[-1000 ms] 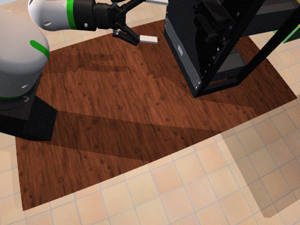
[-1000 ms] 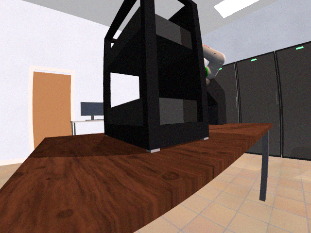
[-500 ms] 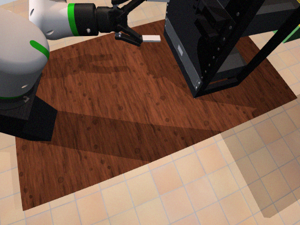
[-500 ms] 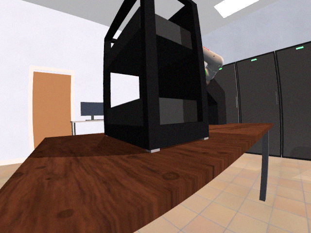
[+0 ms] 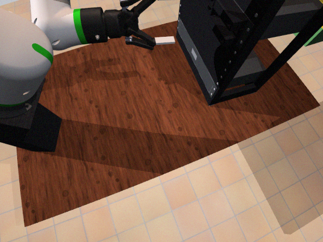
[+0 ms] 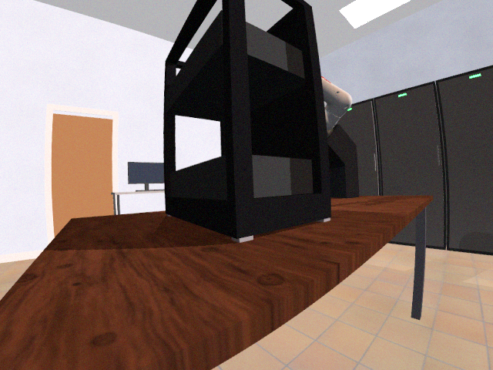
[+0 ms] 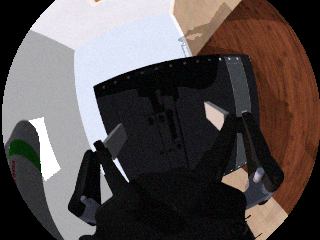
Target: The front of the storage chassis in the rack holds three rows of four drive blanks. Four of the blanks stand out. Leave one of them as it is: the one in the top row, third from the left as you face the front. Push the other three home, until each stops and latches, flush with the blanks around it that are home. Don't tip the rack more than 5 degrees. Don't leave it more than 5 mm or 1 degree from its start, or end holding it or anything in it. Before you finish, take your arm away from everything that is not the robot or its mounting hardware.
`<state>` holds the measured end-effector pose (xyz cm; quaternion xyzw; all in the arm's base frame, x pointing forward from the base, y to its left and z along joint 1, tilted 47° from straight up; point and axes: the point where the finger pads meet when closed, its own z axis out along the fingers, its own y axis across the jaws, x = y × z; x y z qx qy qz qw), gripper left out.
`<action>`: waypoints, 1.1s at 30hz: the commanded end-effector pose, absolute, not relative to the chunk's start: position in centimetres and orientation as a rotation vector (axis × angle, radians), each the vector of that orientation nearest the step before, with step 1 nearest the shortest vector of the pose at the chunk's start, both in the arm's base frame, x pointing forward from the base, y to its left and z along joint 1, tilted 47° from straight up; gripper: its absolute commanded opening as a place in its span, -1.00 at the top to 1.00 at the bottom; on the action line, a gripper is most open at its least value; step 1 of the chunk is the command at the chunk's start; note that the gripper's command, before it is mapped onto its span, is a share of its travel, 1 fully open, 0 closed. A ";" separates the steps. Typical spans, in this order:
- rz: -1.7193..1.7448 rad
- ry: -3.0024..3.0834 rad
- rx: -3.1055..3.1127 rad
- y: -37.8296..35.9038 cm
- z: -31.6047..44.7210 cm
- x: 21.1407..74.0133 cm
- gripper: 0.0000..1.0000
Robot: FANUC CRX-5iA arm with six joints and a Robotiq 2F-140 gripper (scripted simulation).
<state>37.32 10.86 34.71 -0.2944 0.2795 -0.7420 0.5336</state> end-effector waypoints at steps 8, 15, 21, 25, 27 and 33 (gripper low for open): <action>-1.757 0.627 -0.716 10.9 35.0 37.1 -1.00; -1.749 0.600 -0.726 11.0 35.2 37.0 -1.00; -1.742 0.581 -0.733 11.1 35.4 36.9 -1.00; -1.740 0.575 -0.735 11.1 35.4 36.9 -1.00; -1.738 0.570 -0.738 11.1 35.4 36.9 -1.00; -1.733 0.556 -0.743 11.1 35.5 36.8 -1.00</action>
